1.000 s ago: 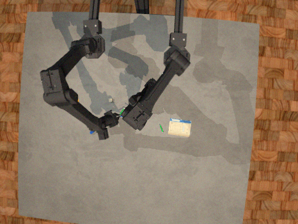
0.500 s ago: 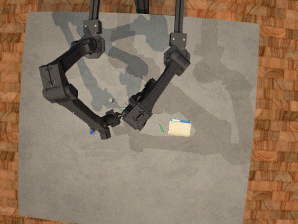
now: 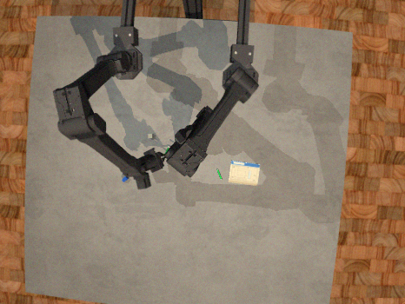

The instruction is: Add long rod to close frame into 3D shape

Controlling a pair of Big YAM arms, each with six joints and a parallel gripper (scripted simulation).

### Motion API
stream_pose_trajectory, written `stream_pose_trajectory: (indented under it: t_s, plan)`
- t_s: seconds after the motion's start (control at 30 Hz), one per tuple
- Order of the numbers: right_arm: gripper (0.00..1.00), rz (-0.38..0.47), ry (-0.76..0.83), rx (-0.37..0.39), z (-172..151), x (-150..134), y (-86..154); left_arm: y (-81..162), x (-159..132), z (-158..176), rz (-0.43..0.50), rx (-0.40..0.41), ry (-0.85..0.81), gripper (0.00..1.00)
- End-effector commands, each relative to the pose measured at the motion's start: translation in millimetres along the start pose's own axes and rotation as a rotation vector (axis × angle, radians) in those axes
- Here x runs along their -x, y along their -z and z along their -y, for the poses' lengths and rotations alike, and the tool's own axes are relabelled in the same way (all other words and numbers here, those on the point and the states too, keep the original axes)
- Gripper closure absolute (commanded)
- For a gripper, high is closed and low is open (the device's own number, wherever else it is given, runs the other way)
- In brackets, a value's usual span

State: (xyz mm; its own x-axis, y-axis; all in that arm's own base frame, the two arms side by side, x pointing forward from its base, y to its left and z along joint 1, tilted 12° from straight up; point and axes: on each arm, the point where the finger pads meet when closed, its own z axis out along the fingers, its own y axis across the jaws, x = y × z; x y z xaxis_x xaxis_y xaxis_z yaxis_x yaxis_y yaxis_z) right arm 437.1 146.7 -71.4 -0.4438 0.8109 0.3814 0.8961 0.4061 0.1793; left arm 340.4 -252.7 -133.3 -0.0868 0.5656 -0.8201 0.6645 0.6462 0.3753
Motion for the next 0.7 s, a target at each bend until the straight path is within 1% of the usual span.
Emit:
stream_pose_trajectory:
  t_s: [0.0,0.13,0.2,0.23,0.27,0.3,0.4,0.5,0.53,0.67]
  plan:
    - [1.0,-0.013,0.006,-0.01,3,-14,2,0,4,-2,0.015,0.006,0.0,1.0]
    - [1.0,-0.019,0.015,-0.004,1,-23,0,0,4,-2,0.015,0.006,0.0,1.0]
    - [1.0,-0.019,0.015,-0.004,1,-23,0,0,4,-2,0.015,0.006,0.0,1.0]
    - [1.0,-0.011,0.01,-0.01,1,-21,-4,0,4,-2,0.015,0.006,0.0,1.0]
    - [1.0,-0.005,0.017,0.009,-2,-27,2,0,4,-2,0.015,0.006,0.0,1.0]
    - [1.0,-0.008,0.018,0.01,-2,-29,2,0,4,-2,0.015,0.006,0.0,1.0]
    - [1.0,-0.006,0.008,-0.004,1,-31,-5,0,4,-2,0.015,0.006,0.0,1.0]
    - [1.0,0.001,0.01,0.01,-2,-34,0,0,4,-2,0.015,0.006,0.0,1.0]
    - [1.0,0.002,-0.004,0.006,0,-28,-1,0,4,-2,0.015,0.006,0.0,1.0]
    - [1.0,0.001,-0.004,0.01,-4,-27,-2,0,4,-2,0.015,0.006,0.0,1.0]
